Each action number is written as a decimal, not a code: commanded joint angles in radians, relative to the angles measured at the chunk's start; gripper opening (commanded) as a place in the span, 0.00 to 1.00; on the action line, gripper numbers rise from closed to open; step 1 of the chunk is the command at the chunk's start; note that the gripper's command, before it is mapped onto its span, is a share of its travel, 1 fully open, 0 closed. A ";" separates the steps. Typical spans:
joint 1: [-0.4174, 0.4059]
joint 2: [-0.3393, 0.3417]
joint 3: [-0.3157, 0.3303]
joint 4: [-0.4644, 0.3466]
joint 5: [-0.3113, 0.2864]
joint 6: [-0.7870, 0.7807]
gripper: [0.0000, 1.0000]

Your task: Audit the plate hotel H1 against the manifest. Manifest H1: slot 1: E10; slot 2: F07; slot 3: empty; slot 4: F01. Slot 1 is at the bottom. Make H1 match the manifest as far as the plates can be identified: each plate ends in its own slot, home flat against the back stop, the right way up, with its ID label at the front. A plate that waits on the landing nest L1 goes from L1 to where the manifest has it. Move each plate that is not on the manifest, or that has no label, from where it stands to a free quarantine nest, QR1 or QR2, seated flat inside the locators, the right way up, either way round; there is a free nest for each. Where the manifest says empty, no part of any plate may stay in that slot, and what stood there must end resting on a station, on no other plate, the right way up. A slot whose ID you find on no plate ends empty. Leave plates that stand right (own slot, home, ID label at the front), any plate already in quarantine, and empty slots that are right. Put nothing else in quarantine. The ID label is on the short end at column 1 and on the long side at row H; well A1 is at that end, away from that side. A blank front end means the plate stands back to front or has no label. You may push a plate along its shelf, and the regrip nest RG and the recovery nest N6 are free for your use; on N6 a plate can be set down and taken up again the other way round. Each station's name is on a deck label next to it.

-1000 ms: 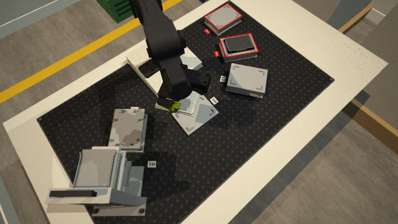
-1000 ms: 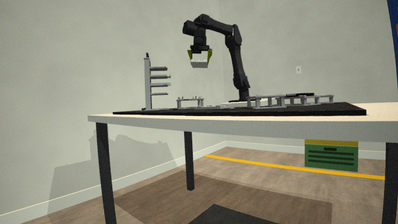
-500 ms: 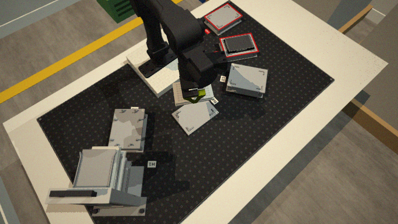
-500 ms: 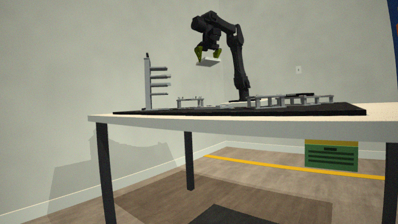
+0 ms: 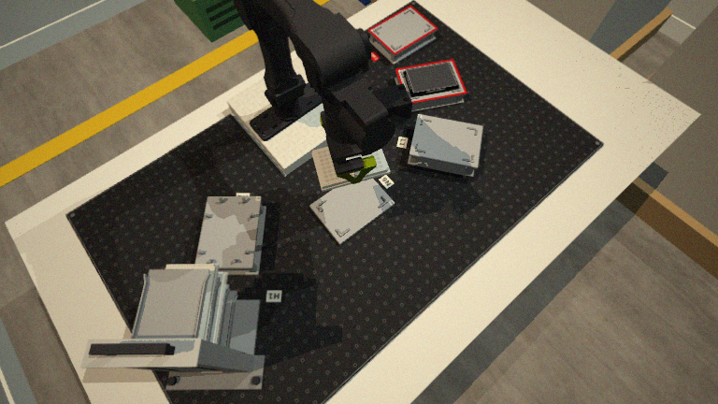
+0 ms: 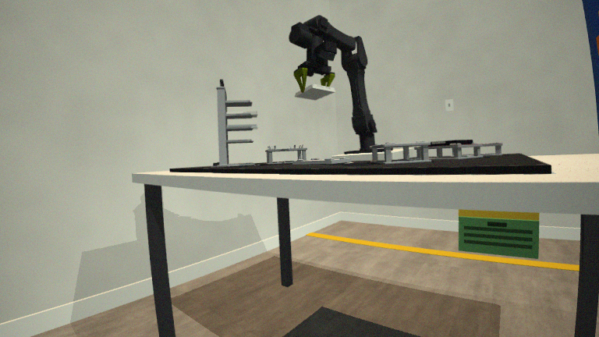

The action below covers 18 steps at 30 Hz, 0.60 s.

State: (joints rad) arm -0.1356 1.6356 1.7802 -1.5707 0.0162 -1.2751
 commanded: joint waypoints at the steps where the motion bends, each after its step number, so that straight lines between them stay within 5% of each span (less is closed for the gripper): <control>1: -0.001 -0.006 0.003 0.000 0.000 -0.002 0.86; 12: -0.001 -0.006 0.003 0.000 0.000 -0.002 0.86; 13: 0.023 0.000 -0.012 0.000 -0.005 -0.247 0.86; 18: 0.026 0.006 -0.039 0.001 -0.002 -0.361 0.86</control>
State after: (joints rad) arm -0.1108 1.6482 1.7424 -1.5677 0.0166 -1.5200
